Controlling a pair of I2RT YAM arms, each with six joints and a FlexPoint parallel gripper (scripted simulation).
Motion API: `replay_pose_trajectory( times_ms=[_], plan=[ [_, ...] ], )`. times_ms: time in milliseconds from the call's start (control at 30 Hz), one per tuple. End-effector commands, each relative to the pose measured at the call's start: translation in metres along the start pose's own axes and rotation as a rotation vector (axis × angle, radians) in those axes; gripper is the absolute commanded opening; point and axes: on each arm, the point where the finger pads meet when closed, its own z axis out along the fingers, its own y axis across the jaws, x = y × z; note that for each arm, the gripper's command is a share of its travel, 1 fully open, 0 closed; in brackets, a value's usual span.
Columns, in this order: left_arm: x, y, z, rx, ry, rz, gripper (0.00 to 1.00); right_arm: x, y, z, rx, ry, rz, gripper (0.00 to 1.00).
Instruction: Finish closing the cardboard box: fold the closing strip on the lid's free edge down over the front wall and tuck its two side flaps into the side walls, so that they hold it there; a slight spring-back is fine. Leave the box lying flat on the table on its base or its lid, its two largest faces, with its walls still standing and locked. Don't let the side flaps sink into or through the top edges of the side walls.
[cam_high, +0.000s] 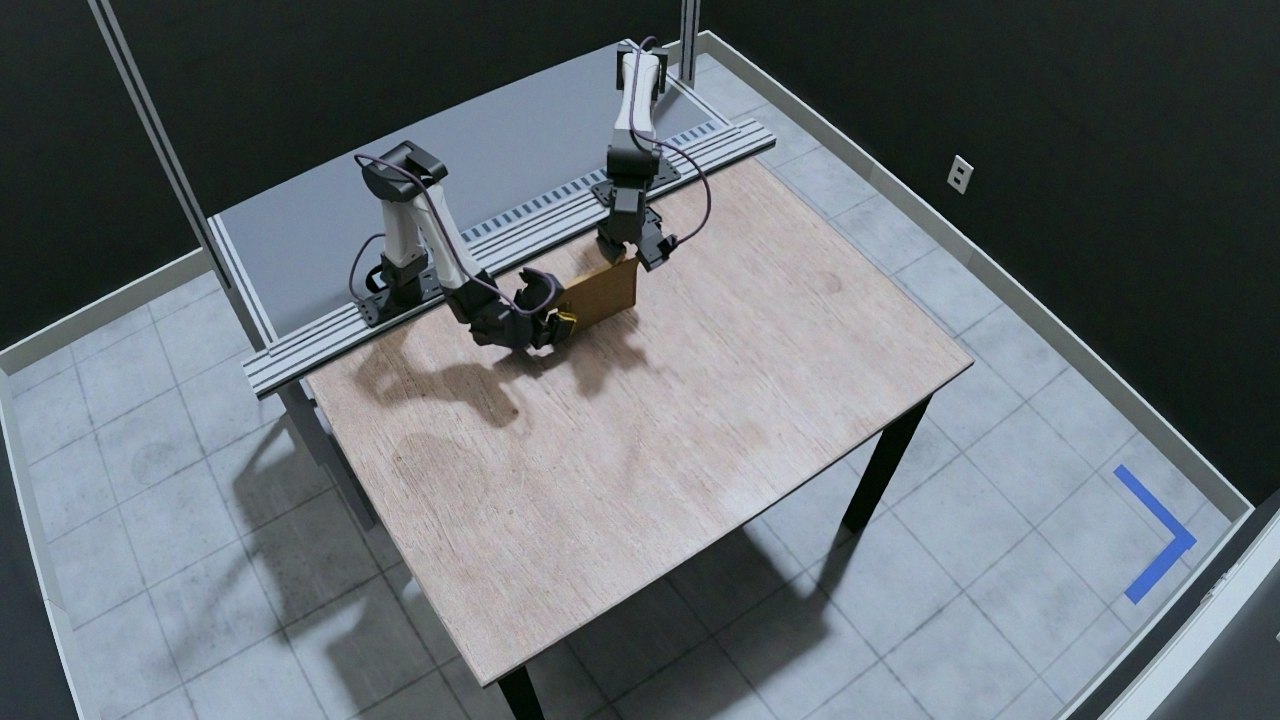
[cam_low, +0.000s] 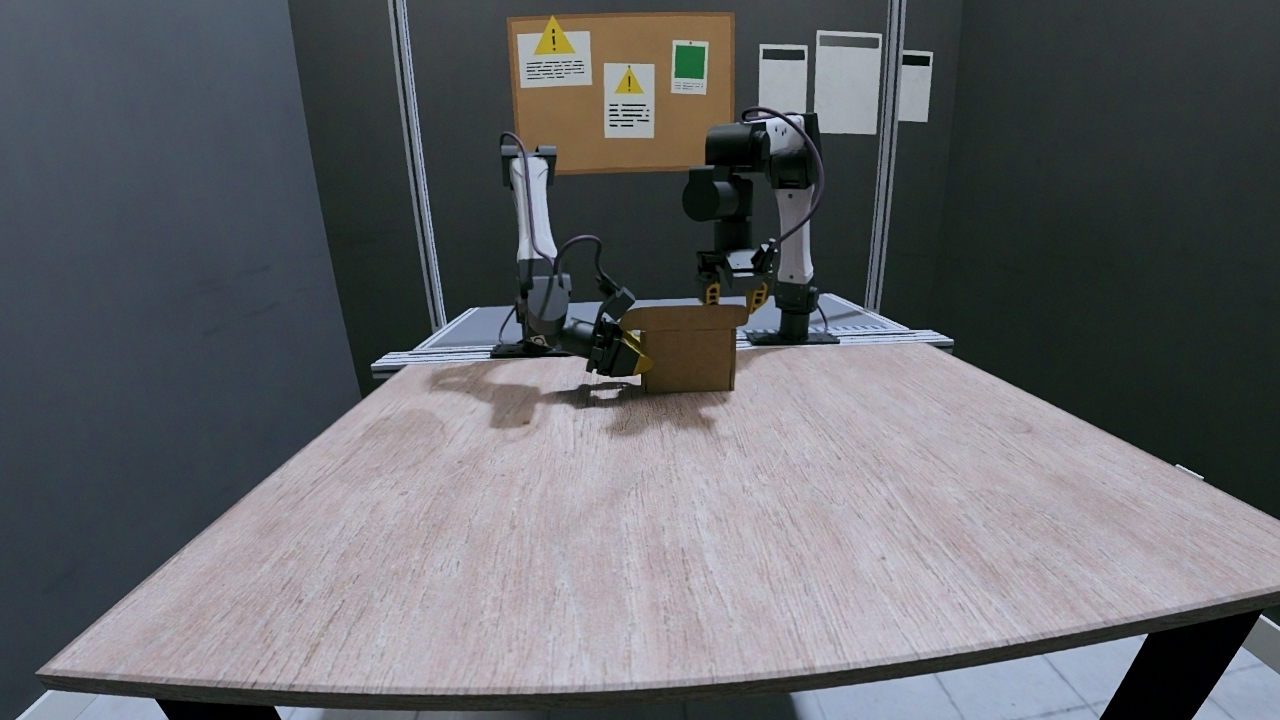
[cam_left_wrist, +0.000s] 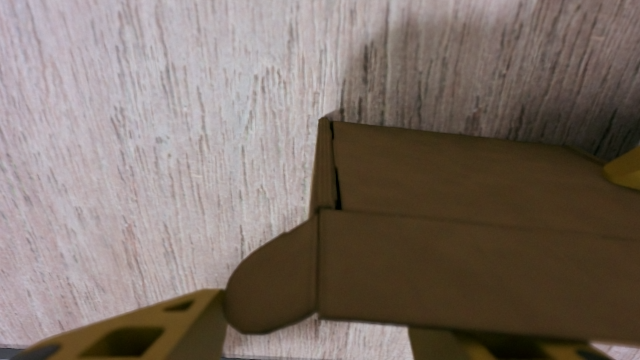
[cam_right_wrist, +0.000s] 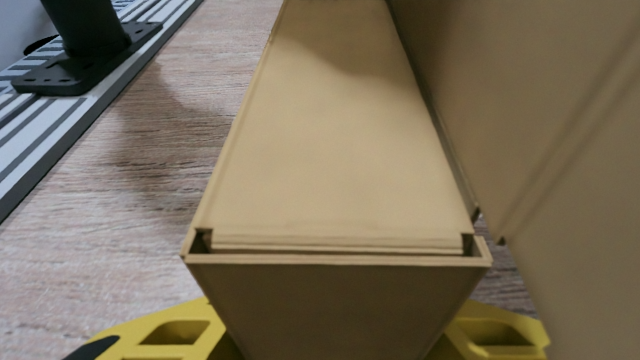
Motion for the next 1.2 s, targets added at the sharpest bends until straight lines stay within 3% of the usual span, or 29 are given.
replay_pose_trajectory(
  times_ms=[0, 1167],
  plan=[
    [-0.004, -0.017, 0.000, 0.034, -0.012, 0.005, 0.55, -0.005, -0.002, 0.000, 0.004, -0.009, -0.025, 0.45],
    [-0.004, -0.029, -0.001, 0.035, -0.013, 0.005, 0.55, -0.005, -0.002, 0.000, 0.004, -0.009, -0.025, 0.45]
  ],
)
